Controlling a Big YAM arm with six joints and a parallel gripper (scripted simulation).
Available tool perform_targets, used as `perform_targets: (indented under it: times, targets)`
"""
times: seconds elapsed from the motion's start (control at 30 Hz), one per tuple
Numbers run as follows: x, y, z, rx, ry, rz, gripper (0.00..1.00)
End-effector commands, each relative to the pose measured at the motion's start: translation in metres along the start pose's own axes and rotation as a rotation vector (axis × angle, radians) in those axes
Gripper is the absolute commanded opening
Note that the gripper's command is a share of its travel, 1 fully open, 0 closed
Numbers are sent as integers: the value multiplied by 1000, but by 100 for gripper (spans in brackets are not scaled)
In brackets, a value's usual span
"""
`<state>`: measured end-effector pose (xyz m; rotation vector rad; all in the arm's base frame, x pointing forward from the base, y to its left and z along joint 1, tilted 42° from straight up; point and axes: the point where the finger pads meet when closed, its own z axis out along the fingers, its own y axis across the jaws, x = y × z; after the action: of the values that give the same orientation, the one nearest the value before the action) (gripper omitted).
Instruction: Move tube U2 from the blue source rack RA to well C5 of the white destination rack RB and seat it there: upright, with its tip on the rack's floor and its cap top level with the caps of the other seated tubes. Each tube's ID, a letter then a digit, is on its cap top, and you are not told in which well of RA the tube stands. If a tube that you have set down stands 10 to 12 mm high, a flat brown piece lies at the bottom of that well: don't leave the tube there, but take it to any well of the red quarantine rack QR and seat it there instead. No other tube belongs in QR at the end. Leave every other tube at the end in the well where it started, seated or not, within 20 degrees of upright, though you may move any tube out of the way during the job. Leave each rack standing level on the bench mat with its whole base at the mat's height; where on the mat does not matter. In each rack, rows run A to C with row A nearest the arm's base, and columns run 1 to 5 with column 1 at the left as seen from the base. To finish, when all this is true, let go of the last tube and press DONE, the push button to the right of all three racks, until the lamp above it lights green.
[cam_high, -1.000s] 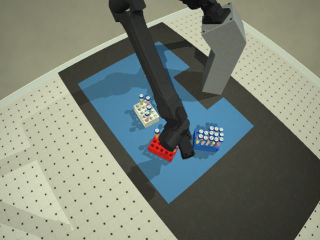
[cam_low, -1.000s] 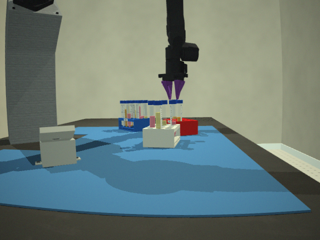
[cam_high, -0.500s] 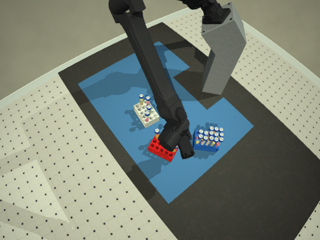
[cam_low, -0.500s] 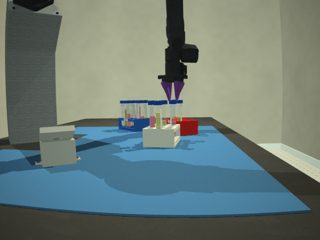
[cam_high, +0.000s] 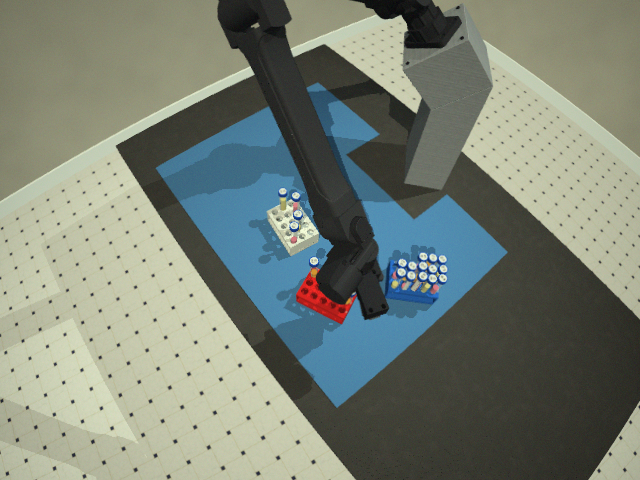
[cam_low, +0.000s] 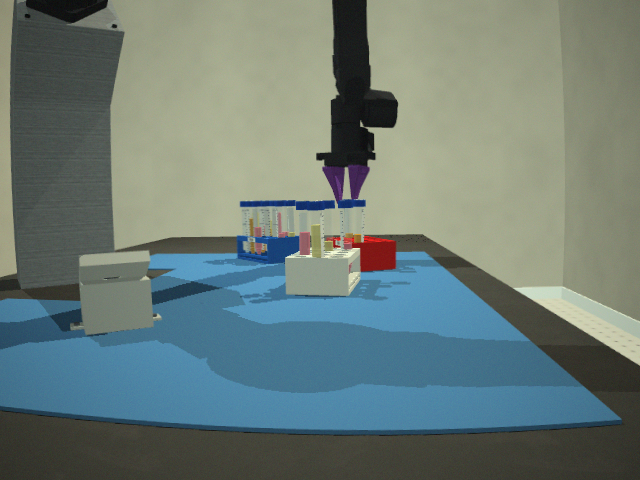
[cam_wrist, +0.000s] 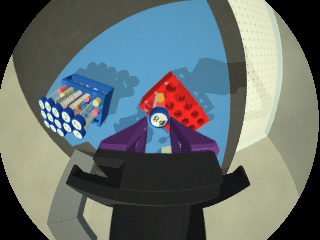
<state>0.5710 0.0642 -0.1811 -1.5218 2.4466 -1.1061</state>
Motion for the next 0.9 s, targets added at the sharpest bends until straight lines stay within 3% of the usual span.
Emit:
perform_targets:
  times: [0.0,0.13,0.17,0.87]
  targets:
    - [-9,-14,-2,22,-22,15,30]
    - [-9,-14,-2,22,-23,16,30]
    - [-9,-14,-2,22,-23,16,0]
    - [-9,-14,-2,22,-23,16,0]
